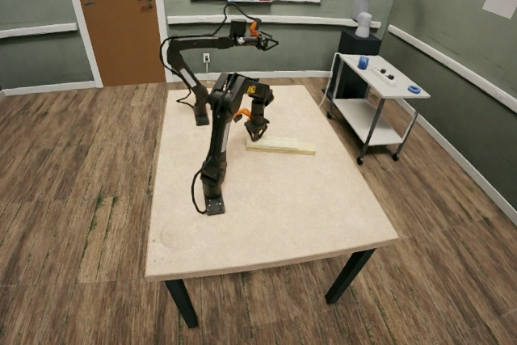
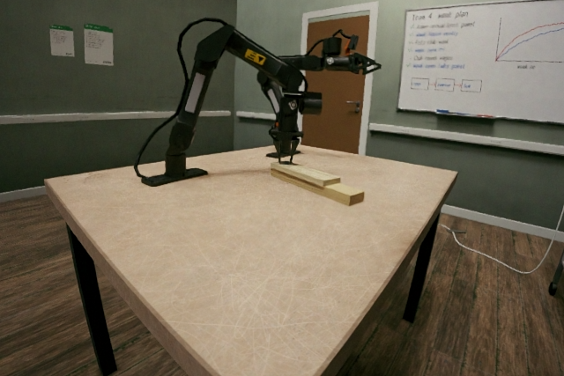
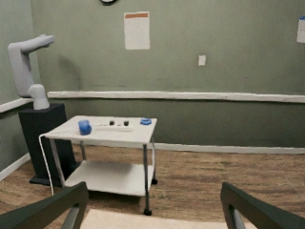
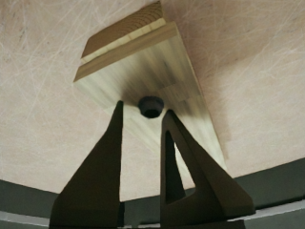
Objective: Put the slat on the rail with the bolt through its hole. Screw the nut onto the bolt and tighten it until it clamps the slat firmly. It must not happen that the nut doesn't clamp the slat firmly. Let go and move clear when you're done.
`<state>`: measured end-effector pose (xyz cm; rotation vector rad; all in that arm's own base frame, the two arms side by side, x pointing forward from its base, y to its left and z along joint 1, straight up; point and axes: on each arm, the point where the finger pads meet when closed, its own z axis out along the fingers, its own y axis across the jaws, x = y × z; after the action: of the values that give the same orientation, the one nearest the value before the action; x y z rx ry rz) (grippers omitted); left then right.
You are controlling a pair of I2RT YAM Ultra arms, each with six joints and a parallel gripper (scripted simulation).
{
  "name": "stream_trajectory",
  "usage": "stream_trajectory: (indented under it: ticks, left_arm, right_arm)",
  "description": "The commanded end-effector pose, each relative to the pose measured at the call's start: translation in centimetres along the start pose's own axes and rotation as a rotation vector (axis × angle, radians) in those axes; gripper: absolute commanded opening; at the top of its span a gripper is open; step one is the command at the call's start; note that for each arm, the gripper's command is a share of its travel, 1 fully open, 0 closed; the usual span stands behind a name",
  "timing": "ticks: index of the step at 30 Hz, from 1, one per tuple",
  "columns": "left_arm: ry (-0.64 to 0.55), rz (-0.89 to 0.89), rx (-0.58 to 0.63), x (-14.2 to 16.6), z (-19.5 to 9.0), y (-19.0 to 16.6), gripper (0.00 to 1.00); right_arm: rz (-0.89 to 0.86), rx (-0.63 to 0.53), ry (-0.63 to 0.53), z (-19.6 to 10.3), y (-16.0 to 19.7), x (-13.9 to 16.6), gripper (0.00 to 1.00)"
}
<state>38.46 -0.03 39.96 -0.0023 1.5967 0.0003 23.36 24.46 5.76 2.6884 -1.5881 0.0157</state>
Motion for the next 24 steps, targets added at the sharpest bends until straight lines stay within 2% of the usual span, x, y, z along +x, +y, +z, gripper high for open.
stream_trajectory:
  ticks: [1,24]
  left_arm:
    - [-0.014,0.0,0.0,-0.49,-0.11,0.0,1.0]
    - [-0.014,0.0,0.0,-0.49,-0.11,0.0,1.0]
  right_arm:
    - [-0.008,0.035,-0.025,-1.45,-0.76,-0.27,0.34]
    - [-0.005,0.025,-0.022,-0.56,-0.62,-0.37,0.34]
